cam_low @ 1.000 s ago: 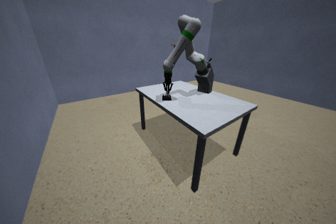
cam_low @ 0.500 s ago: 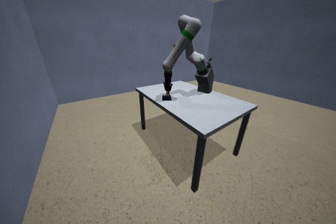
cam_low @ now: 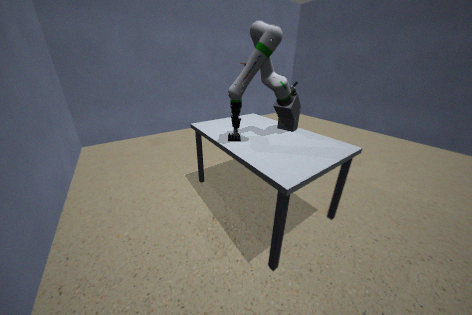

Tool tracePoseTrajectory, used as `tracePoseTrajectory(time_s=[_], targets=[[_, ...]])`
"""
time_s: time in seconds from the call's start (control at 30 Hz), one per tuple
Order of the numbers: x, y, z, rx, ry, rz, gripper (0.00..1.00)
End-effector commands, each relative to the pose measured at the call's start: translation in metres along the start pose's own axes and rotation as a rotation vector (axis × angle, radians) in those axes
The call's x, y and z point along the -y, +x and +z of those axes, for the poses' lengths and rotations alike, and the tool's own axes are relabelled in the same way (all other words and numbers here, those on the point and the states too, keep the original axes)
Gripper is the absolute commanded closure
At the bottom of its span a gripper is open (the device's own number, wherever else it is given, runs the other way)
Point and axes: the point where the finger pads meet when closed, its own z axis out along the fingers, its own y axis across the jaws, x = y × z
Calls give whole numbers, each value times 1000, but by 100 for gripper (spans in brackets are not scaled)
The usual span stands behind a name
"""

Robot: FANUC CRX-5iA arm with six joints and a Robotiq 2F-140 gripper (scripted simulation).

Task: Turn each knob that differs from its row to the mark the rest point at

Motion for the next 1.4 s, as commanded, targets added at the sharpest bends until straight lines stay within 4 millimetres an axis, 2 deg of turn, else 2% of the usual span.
tracePoseTrajectory(time_s=[0.0, 0.47, 1.2, 1.23, 1.37], targets=[[0, 0, 0, 7, -13, 77, 95], [0, 0, 0, 6, -13, 238, 95], [0, 0, 0, 6, -14, 255, 95], [0, 0, 0, 6, -14, 255, 88], [0, 0, 0, 6, -14, 255, 88]])
